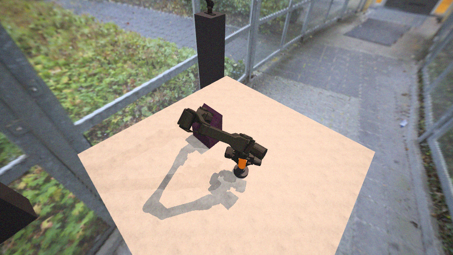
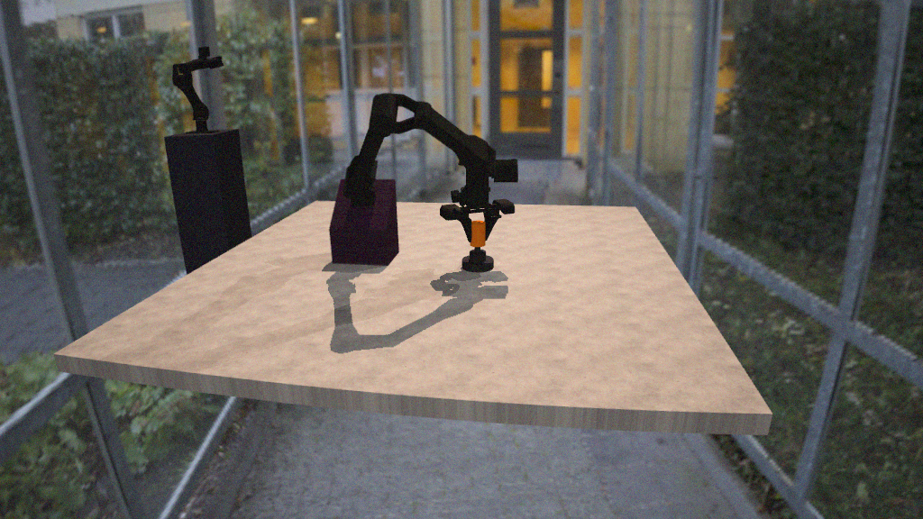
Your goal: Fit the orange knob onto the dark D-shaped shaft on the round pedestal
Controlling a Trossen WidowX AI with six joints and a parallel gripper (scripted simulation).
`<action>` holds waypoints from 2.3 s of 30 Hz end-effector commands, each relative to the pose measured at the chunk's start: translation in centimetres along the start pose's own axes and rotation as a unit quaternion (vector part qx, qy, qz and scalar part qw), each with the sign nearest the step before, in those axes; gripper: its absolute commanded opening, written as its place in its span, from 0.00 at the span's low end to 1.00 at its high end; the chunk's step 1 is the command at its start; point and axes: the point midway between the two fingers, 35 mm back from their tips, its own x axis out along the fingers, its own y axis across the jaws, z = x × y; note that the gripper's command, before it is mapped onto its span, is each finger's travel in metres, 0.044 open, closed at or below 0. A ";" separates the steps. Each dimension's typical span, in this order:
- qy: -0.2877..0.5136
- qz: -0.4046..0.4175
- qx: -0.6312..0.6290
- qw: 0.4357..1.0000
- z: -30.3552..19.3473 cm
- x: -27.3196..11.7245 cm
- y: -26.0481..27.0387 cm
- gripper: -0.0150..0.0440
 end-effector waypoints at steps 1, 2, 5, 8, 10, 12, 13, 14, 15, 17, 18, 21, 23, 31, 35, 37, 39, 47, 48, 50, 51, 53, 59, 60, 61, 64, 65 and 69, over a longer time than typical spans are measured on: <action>0.000 -0.001 -0.006 1.000 0.0 0.1 0.0 0.25; 0.000 -0.001 -0.006 1.000 0.0 0.1 0.0 0.25; 0.000 -0.001 -0.006 1.000 0.0 0.2 0.0 0.25; 0.000 -0.001 -0.006 1.000 0.0 0.2 0.0 0.25; 0.000 -0.001 -0.006 1.000 0.0 0.3 0.0 0.25; 0.000 -0.001 -0.006 1.000 0.0 0.2 0.0 0.25; 0.000 -0.001 -0.006 1.000 0.0 0.2 0.0 0.25; 0.000 -0.001 -0.006 1.000 0.0 0.2 0.0 0.25; 0.000 -0.001 -0.006 1.000 0.0 0.2 -0.1 0.25; 0.000 -0.001 -0.006 1.000 0.0 0.2 -0.1 0.25; 0.000 -0.001 -0.006 1.000 0.0 0.2 -0.1 0.25; 0.000 -0.001 -0.006 1.000 0.0 0.2 -0.1 0.25; 0.000 -0.001 -0.006 1.000 0.0 0.3 -0.1 0.25; 0.000 -0.001 -0.006 1.000 0.0 -0.1 0.0 0.25; 0.000 -0.001 -0.019 1.000 0.0 -0.3 -0.1 0.25; 0.000 -0.001 -0.049 0.999 0.0 -0.3 -0.1 0.25; 0.000 -0.001 -0.090 0.996 -0.1 -0.3 -0.1 0.25; 0.000 -0.001 -0.111 0.994 0.0 0.1 0.0 0.25; 0.000 -0.001 -0.111 0.994 0.0 0.1 0.0 0.25; 0.000 -0.001 -0.111 0.994 0.0 0.1 0.0 0.25; 0.000 -0.001 -0.111 0.994 0.0 0.1 0.0 0.25; 0.000 -0.001 -0.111 0.994 0.0 0.2 0.0 0.25; 0.000 -0.001 -0.111 0.994 0.0 0.3 0.0 0.25; 0.000 -0.001 -0.111 0.994 0.0 0.2 0.0 0.25; 0.000 -0.001 -0.111 0.994 0.0 0.2 0.0 0.25; 0.000 -0.001 -0.111 0.994 0.0 0.2 0.0 0.25; 0.000 -0.001 -0.111 0.994 0.0 0.2 0.0 0.25; 0.000 -0.001 -0.111 0.994 0.0 0.2 0.0 0.25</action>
